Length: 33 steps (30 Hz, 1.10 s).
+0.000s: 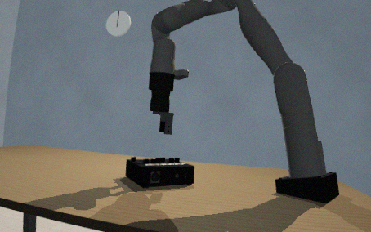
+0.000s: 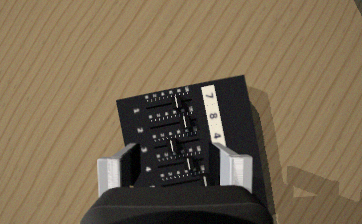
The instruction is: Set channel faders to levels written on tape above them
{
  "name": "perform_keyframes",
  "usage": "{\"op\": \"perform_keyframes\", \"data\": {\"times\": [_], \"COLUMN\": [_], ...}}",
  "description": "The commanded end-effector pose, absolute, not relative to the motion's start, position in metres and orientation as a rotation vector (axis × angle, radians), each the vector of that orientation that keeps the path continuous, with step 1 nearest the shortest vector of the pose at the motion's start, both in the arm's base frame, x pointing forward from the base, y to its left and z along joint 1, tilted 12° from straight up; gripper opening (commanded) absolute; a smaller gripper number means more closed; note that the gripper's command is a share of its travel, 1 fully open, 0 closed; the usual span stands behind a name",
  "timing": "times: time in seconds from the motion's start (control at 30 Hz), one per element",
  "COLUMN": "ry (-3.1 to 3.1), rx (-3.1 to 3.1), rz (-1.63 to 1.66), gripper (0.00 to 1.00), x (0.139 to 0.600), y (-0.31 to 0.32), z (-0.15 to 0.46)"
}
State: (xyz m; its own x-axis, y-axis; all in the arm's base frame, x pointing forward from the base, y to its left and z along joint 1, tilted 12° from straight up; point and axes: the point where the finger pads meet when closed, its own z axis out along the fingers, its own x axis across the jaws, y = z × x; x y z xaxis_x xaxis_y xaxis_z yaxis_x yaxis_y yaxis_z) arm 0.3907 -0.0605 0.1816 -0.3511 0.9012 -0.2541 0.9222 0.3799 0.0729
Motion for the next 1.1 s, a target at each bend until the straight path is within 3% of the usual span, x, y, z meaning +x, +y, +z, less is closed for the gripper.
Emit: {"op": "perform_keyframes", "data": {"times": [0.0,1.07], "ry": [2.329,1.294], "rx": [1.685,2.482], "rz": [-0.115,0.054], "gripper": [1.0,1.0], "x": [0.391,0.402], "y": [-0.059,-0.072], "z": [0.179,0.157]}}
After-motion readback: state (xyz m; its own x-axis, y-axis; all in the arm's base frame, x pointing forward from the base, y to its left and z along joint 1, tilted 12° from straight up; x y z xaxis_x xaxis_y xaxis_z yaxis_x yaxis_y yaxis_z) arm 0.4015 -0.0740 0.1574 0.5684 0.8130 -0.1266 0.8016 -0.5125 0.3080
